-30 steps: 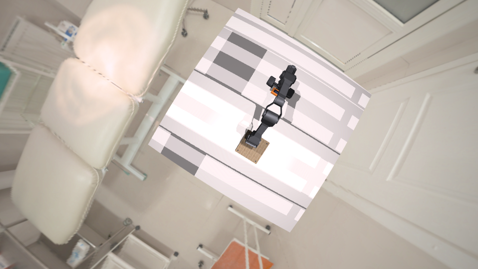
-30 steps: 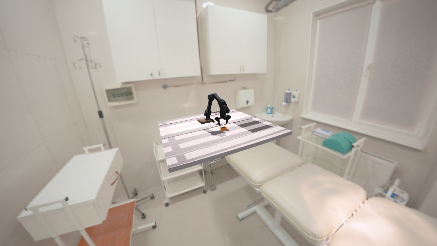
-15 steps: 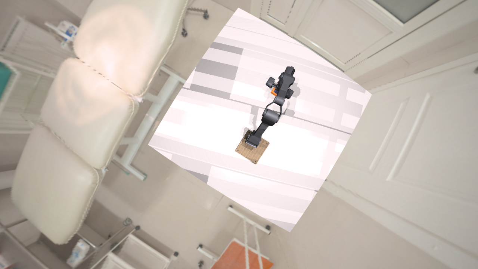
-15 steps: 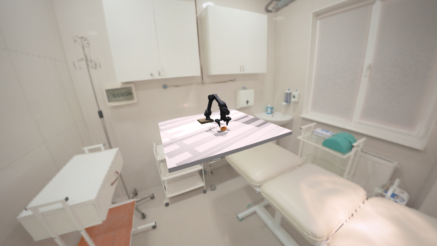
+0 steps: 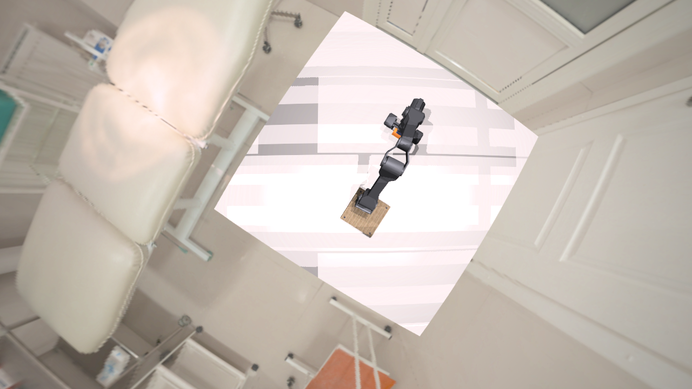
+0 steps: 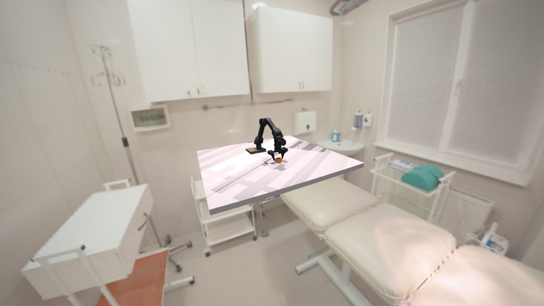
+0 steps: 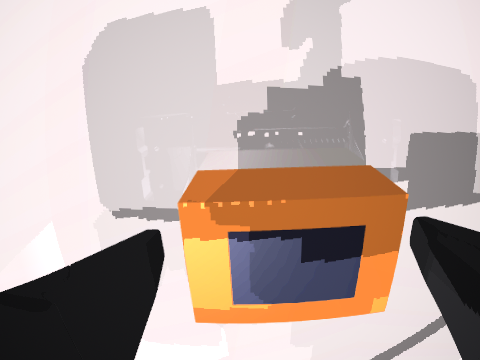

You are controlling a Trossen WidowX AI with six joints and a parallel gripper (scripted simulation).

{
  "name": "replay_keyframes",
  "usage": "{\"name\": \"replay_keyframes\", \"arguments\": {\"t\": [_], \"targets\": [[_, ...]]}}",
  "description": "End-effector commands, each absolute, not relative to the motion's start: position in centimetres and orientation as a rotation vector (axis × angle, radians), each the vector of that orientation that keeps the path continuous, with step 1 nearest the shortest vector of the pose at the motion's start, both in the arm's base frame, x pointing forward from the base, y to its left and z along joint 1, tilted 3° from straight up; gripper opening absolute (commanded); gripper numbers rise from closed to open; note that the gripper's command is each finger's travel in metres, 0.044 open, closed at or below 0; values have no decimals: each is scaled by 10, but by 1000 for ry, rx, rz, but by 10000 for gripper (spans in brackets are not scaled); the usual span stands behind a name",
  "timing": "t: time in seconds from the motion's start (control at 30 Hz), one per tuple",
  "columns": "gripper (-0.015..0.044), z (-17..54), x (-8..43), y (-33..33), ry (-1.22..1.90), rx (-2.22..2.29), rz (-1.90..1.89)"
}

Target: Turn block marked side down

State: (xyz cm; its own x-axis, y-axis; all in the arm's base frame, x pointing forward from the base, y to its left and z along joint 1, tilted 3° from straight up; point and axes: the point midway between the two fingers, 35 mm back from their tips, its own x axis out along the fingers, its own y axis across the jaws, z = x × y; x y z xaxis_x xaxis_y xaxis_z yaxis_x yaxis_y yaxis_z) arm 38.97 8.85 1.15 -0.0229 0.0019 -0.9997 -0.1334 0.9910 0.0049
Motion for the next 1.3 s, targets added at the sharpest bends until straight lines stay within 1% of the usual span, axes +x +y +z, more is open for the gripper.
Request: {"name": "replay_keyframes", "arguments": {"t": [0.0, 0.07, 0.77, 0.93, 0.97, 1.27], "targets": [[335, 8, 388, 88, 1597, -103, 102], [282, 8, 388, 88, 1597, -103, 102], [142, 8, 388, 88, 1597, -103, 102], [11, 33, 389, 88, 1597, -103, 102], [0, 37, 389, 88, 1597, -103, 102], [0, 35, 391, 88, 1533, -101, 105]]}}
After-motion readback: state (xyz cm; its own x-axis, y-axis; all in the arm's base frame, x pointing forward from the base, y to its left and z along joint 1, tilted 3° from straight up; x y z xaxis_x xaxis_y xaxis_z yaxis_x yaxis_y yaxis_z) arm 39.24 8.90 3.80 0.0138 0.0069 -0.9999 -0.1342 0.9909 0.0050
